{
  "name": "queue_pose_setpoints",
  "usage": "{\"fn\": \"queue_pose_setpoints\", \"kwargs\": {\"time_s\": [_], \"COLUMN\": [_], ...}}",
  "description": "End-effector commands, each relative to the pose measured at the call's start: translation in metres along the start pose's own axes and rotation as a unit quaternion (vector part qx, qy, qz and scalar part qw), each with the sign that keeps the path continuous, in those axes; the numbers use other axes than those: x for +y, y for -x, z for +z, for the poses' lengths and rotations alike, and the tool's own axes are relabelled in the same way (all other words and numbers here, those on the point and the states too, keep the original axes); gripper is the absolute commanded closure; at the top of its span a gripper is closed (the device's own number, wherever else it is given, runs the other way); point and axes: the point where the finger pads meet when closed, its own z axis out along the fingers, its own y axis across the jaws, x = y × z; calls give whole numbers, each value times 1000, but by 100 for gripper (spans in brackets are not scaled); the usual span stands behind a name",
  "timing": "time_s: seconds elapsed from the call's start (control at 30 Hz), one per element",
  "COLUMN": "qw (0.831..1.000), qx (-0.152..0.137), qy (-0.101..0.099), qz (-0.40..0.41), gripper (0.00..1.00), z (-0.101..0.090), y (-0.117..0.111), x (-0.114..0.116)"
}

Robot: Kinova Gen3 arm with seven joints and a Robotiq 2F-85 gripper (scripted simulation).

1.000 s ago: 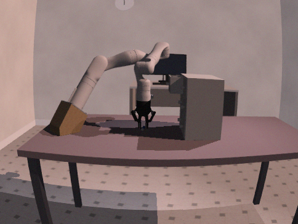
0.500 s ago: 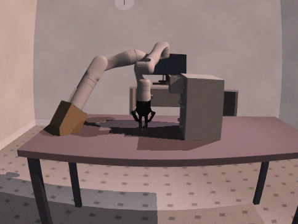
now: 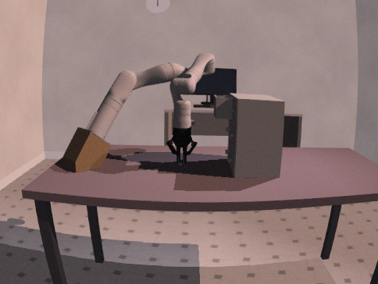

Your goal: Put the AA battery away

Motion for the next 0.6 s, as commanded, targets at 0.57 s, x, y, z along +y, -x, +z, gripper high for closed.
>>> {"fn": "queue_pose_setpoints", "kwargs": {"time_s": [0.57], "qw": [1000], "qx": [0], "qy": [1], "qz": [0], "gripper": [91], "z": [-13], "y": [0], "x": [0]}}
